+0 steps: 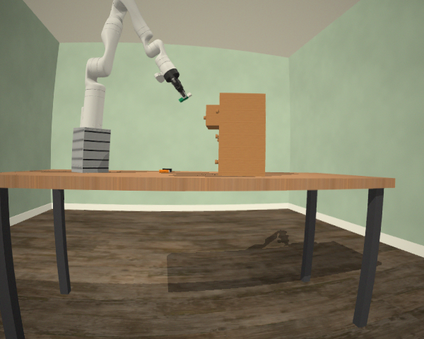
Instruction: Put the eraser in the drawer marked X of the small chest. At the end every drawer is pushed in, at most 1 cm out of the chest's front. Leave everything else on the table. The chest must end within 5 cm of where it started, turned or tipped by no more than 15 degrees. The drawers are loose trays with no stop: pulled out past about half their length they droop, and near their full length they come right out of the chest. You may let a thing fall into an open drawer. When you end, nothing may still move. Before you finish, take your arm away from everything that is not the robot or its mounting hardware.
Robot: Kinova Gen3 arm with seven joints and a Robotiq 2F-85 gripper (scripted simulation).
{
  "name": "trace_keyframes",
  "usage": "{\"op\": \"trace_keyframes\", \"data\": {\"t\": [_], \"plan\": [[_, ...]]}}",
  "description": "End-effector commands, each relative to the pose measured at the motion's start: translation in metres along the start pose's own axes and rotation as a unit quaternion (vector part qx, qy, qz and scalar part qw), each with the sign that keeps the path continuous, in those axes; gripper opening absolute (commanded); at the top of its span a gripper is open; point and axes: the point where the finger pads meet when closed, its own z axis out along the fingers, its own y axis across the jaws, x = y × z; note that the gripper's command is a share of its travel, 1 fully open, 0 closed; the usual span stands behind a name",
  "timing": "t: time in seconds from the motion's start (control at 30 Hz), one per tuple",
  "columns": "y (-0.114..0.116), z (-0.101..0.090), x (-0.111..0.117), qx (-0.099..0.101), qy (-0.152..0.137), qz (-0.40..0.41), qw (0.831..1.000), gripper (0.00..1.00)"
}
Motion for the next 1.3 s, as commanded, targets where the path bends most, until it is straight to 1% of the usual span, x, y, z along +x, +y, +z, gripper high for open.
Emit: {"op": "trace_keyframes", "data": {"t": [0.0,0.53,1.0,1.27], "plan": [[0.0225,-0.0052,0.0143,-0.015,-0.095,-0.018,0.995,0.19],[0.0230,-0.0058,0.0147,-0.016,-0.126,-0.017,0.992,0.19],[0.0228,-0.0058,0.0150,-0.016,-0.144,-0.017,0.989,0.19],[0.0229,-0.0059,0.0152,-0.016,-0.149,-0.017,0.989,0.19]]}}
